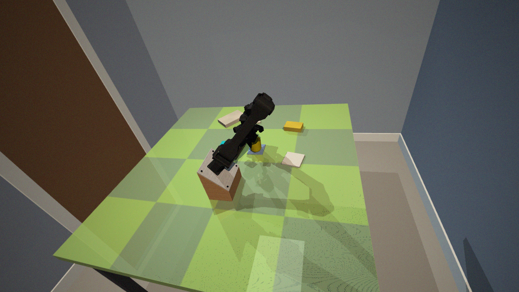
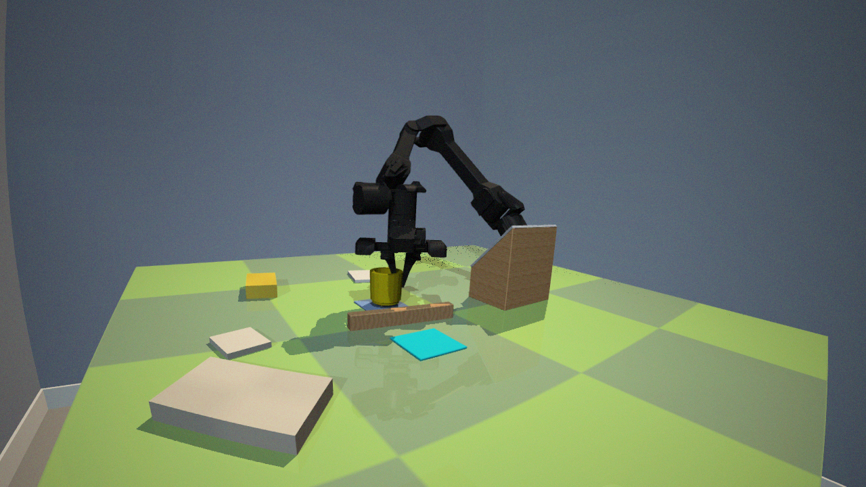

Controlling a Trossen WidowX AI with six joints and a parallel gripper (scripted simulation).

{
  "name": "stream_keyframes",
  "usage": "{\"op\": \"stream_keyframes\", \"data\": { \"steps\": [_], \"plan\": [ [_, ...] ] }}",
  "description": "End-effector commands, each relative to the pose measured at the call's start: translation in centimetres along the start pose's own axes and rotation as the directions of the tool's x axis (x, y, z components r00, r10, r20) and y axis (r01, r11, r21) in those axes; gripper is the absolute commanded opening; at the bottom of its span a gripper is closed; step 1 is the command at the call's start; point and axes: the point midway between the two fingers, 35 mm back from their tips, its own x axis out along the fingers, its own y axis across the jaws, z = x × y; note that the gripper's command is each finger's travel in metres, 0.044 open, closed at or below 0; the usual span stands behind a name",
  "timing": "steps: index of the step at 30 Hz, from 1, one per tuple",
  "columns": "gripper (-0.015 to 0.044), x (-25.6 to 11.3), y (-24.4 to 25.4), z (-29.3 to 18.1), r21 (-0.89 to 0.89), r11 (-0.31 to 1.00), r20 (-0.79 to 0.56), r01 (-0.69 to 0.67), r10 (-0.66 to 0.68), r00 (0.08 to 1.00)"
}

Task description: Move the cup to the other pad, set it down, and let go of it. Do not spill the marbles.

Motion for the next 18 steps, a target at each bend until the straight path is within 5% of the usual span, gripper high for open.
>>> {"op": "stream_keyframes", "data": {
  "steps": [1, 18],
  "plan": [
    [0.0000, -1.2, -0.3, 0.1, 0.010, 1.000, 0.006, 0.009, -0.009, 1.000],
    [0.0000, -4.6, 0.6, 0.5, -0.008, 1.000, -0.003, 0.003, -0.003, 1.000]
  ]
}}
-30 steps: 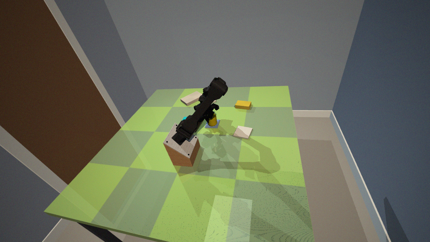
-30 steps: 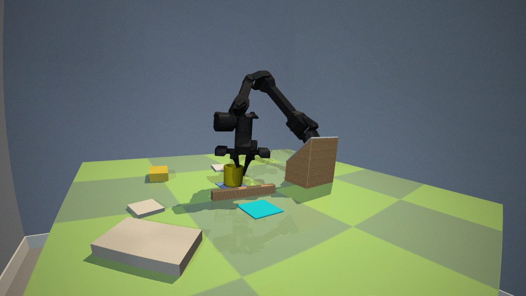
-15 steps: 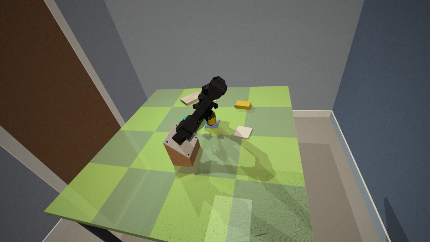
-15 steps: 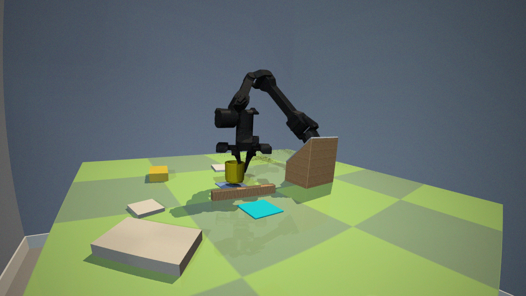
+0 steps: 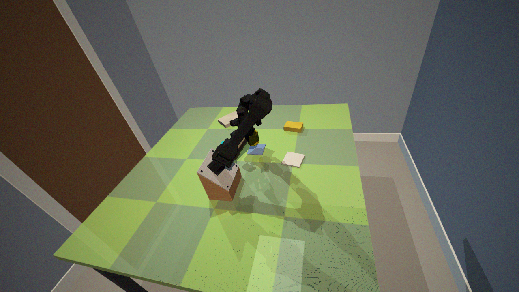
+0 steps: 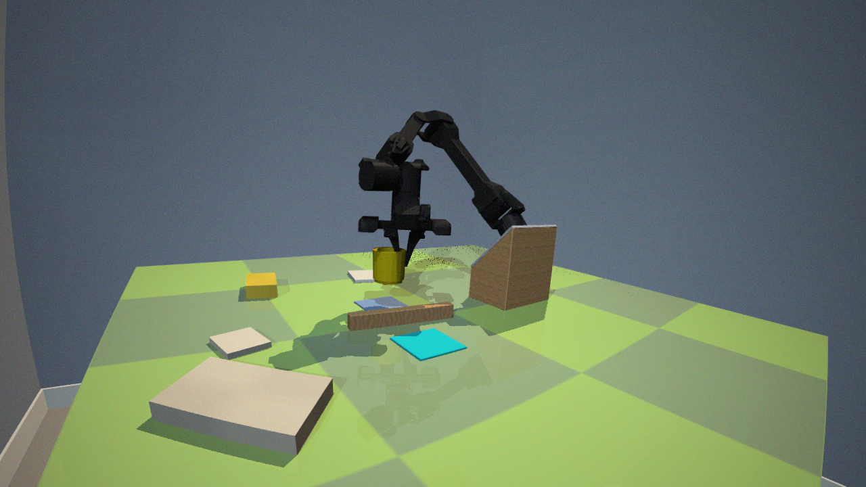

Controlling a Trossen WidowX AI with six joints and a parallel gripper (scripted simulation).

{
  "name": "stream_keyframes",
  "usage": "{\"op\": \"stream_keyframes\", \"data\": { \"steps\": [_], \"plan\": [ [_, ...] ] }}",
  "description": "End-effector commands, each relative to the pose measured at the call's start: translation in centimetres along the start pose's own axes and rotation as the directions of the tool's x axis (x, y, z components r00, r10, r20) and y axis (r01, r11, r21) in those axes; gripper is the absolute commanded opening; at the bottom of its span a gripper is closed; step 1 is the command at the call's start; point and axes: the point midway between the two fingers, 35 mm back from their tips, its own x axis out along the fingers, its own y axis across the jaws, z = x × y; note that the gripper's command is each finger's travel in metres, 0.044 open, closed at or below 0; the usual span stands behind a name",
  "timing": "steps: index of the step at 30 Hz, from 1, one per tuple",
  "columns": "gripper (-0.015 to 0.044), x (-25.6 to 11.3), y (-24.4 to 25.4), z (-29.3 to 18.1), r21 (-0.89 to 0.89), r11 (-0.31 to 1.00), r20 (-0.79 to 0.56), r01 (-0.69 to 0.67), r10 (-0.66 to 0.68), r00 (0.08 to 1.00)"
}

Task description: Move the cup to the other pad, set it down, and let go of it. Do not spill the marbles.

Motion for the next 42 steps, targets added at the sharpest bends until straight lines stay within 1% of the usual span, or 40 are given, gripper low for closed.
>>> {"op": "stream_keyframes", "data": {
  "steps": [1, 16, 42],
  "plan": [
    [0.0000, 0.1, 0.0, 0.0, -0.001, 1.000, 0.000, -0.001, 0.001, 1.000],
    [0.0000, 0.0, 0.1, 0.2, 0.000, 1.000, 0.000, -0.001, 0.001, 1.000],
    [0.0000, -0.4, 1.9, 5.8, 0.011, 1.000, 0.008, 0.001, -0.001, 1.000]
  ]
}}
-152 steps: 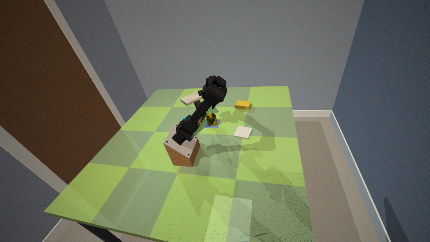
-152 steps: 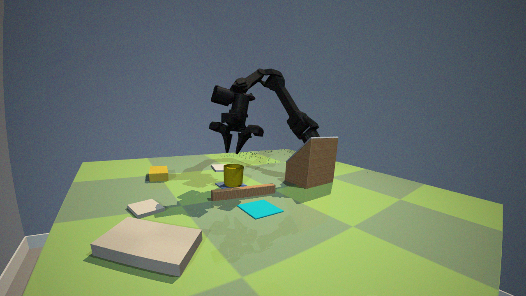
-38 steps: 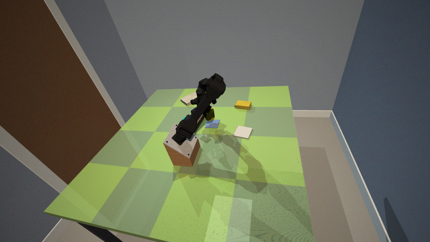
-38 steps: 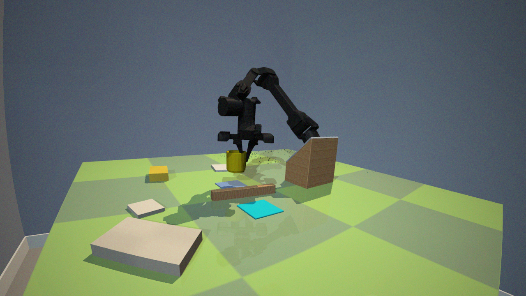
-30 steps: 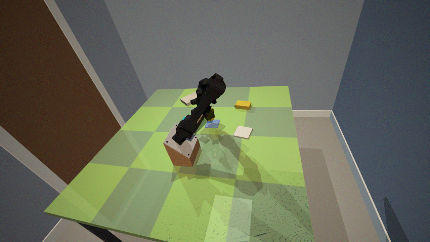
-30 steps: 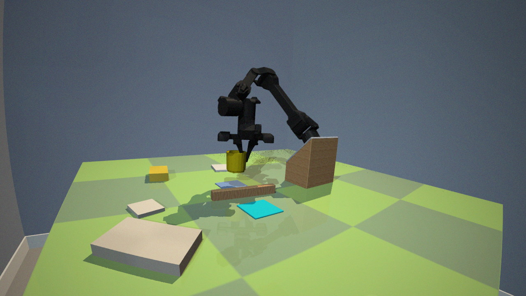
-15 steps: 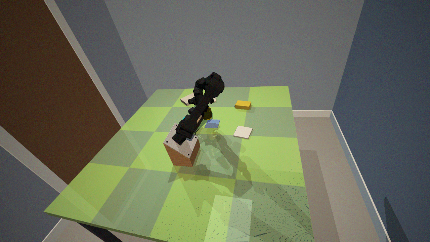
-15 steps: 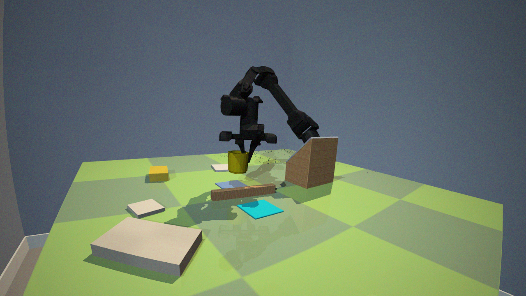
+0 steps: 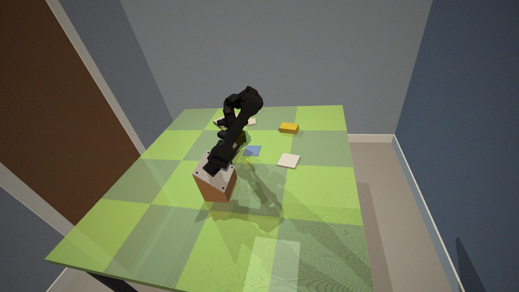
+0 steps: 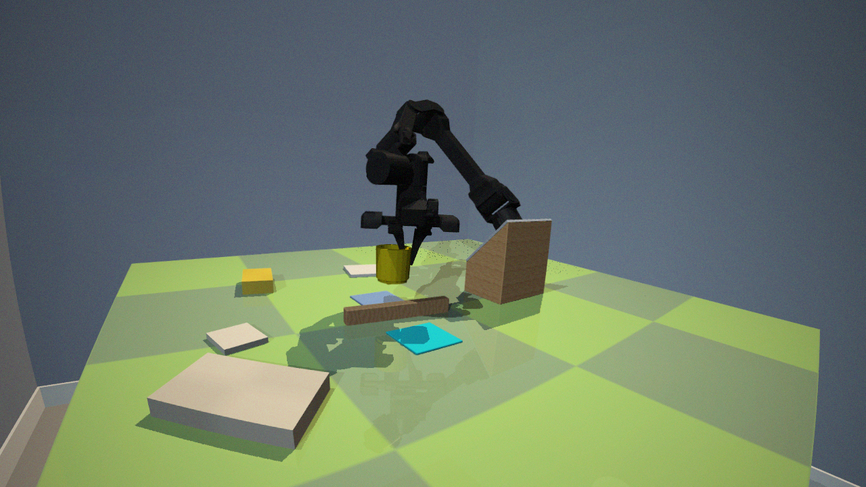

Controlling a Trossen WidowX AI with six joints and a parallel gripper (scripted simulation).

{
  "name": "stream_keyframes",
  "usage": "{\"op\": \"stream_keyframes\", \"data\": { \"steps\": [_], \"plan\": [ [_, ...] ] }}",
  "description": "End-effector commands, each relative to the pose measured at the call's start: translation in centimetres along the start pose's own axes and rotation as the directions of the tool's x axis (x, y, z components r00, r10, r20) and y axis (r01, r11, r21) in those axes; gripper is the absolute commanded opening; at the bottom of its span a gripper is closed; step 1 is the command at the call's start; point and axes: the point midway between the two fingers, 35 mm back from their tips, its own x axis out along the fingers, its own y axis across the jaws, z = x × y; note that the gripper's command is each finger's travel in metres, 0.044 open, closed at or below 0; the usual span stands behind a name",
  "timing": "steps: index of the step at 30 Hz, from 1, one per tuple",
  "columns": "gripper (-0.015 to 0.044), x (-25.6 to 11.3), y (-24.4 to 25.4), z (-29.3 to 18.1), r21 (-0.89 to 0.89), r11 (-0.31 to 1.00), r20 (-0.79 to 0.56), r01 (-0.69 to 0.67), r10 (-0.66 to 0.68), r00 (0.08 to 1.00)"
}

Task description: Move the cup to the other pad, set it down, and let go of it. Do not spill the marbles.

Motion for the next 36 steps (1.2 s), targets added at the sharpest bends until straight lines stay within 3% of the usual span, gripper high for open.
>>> {"op": "stream_keyframes", "data": {
  "steps": [1, 36],
  "plan": [
    [0.0000, 0.1, 0.3, 0.9, 0.000, 1.000, -0.002, -0.006, 0.006, 1.000],
    [0.0000, -0.3, 2.9, 8.1, 0.002, 1.000, 0.003, -0.006, 0.006, 1.000]
  ]
}}
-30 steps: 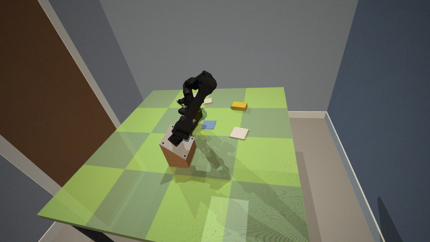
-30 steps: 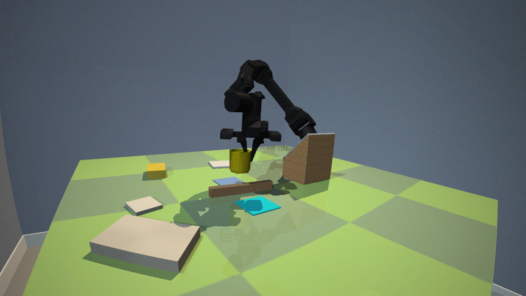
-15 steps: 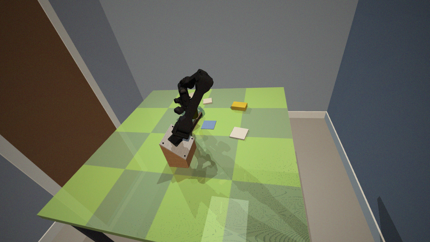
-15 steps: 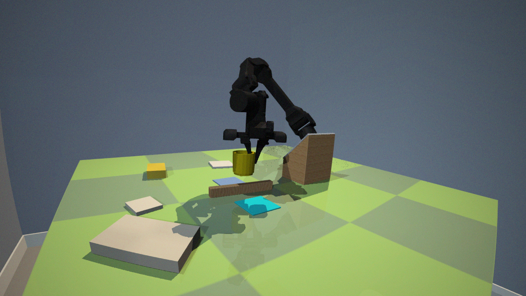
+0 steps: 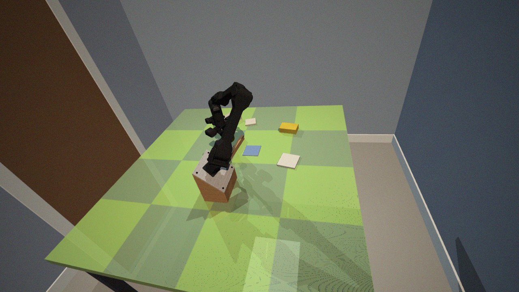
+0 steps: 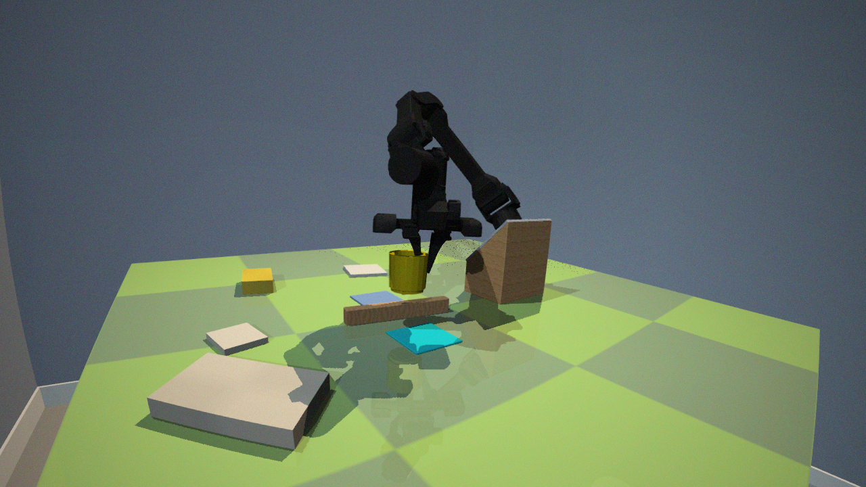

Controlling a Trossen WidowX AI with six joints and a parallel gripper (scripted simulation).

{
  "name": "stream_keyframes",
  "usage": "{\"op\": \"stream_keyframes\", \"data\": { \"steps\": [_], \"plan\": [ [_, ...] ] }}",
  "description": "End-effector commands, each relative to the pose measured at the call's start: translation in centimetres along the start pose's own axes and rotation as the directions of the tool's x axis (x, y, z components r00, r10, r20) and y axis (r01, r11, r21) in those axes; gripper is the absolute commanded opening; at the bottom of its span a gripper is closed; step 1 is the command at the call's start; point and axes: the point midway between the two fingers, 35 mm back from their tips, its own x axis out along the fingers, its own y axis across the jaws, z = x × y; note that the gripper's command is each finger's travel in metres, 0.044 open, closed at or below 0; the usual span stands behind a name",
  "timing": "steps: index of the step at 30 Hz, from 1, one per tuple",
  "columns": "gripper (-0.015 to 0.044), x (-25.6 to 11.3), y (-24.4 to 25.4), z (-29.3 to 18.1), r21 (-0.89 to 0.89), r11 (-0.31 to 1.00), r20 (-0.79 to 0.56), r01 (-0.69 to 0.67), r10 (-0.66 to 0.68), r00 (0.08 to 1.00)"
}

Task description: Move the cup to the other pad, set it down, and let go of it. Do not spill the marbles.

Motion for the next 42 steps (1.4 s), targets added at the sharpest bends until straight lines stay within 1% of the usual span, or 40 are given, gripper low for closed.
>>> {"op": "stream_keyframes", "data": {
  "steps": [1, 30, 42],
  "plan": [
    [0.0000, 0.2, 0.4, 0.8, 0.000, 1.000, -0.004, -0.005, 0.005, 1.000],
    [0.0000, 0.3, 2.8, 6.4, 0.001, 1.000, 0.000, -0.006, 0.006, 1.000],
    [0.0000, 2.2, 2.7, 6.5, 0.001, 1.000, -0.001, -0.005, 0.005, 1.000]
  ]
}}
